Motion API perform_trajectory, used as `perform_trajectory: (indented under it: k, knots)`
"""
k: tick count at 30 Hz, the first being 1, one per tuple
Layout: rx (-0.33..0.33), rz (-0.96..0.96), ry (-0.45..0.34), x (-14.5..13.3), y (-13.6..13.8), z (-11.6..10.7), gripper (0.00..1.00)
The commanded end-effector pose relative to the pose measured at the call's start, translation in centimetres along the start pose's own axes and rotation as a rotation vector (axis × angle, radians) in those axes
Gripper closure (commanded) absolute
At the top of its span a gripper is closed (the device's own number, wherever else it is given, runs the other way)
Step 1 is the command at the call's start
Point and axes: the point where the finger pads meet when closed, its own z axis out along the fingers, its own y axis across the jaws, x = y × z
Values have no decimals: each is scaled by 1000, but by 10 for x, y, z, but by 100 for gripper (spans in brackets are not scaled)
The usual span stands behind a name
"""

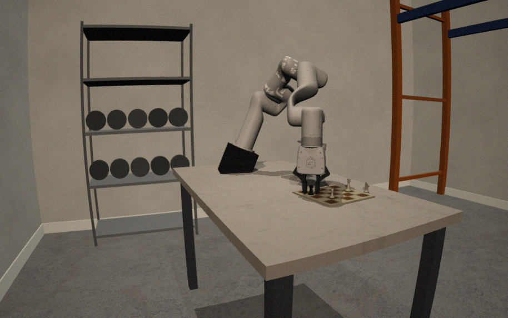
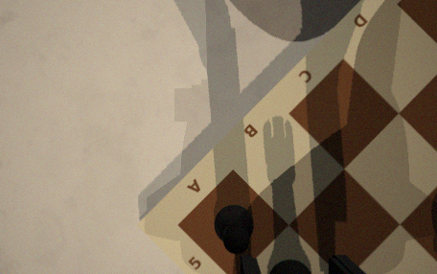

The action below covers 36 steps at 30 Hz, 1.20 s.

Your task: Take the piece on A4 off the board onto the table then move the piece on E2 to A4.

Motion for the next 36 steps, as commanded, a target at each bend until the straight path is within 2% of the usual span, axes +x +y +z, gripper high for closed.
perform_trajectory:
  k: [1, 17, 32, 36]
  knots:
    - [-3, -1, -4, -1, 1, -2, 61]
    - [-3, -1, -4, -1, 1, -9, 61]
    - [-3, -1, -4, -1, 1, -80, 61]
    - [-3, -1, -4, -1, 1, -86, 61]
